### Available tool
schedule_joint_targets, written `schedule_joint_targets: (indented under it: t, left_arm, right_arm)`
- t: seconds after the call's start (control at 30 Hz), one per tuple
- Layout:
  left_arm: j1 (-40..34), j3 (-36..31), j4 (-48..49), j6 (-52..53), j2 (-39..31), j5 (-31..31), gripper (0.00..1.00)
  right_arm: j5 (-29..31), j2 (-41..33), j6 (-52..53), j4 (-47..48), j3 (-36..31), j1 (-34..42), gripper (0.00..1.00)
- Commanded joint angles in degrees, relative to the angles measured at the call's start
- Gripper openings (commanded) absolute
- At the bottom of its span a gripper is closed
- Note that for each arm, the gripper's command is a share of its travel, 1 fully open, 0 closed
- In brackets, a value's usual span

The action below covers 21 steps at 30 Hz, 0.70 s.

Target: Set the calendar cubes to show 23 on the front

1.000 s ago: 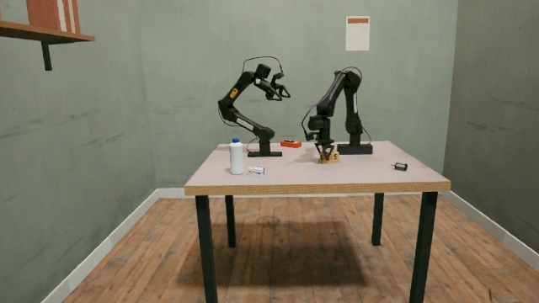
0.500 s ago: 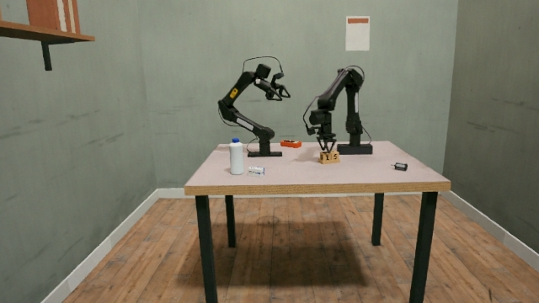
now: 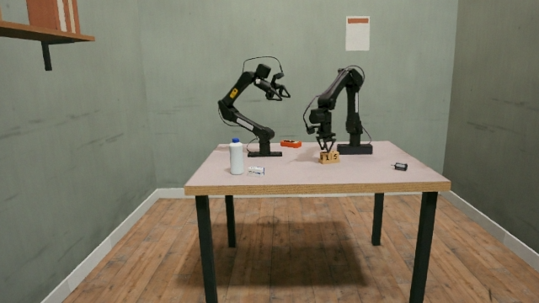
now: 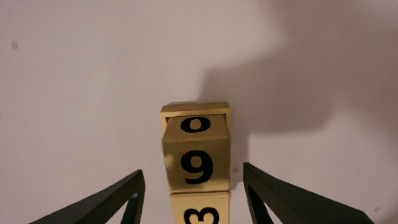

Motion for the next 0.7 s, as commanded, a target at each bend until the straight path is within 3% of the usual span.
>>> schedule_joint_targets:
  t: [0.0, 0.67]
  left_arm:
    - [-0.67, -1.43, 1.82, -0.37, 0.7, 0.73, 0.69]
    - [-0.67, -4.99, 8.37, -0.34, 3.71, 0.73, 0.69]
  right_arm:
    - [0.11, -0.69, 0.06, 0.08, -0.27, -0.17, 1.0]
    - [0.11, -0.69, 0.06, 0.08, -0.27, -0.17, 1.0]
